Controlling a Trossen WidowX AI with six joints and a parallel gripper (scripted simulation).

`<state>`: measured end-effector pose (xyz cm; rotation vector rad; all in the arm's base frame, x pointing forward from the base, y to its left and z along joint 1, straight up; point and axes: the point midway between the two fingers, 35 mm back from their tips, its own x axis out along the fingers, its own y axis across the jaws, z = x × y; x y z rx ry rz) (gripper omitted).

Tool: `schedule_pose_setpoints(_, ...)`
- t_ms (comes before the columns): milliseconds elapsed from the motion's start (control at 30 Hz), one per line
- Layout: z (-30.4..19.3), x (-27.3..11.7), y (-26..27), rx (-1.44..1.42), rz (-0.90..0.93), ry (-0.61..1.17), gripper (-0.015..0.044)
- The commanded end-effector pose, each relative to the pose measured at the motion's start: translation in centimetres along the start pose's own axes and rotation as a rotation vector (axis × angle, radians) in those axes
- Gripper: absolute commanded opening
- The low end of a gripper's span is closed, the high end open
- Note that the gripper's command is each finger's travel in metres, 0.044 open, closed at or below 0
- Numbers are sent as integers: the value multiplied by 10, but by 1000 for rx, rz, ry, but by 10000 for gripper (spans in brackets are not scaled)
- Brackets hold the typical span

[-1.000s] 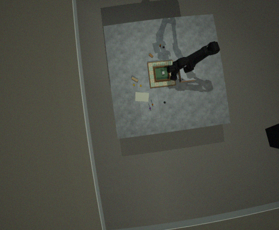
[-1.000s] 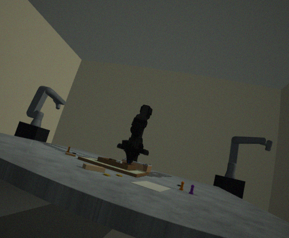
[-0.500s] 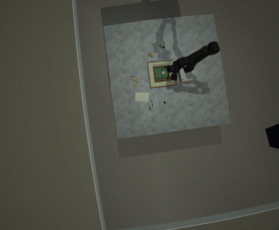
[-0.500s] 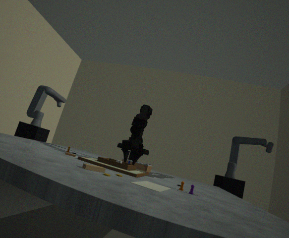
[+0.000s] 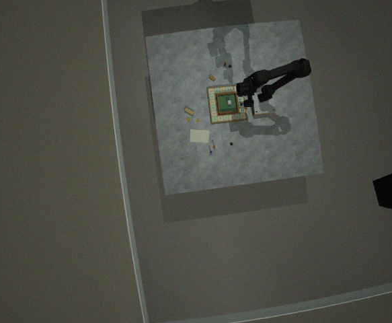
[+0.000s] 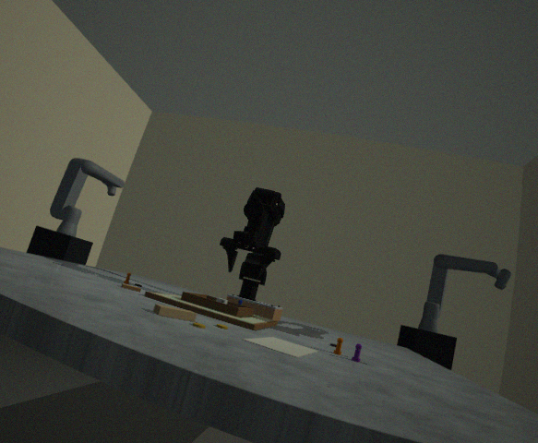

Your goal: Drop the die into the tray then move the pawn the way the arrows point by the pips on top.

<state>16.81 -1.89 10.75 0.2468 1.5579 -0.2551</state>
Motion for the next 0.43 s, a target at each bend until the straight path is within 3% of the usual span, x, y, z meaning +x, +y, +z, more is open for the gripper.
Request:
schedule_pose_setpoints(0,1,-34,-9,-110,4,-15,440)
schedule_pose_setpoints(400,3,-28,-7,-81,3,-21,440)
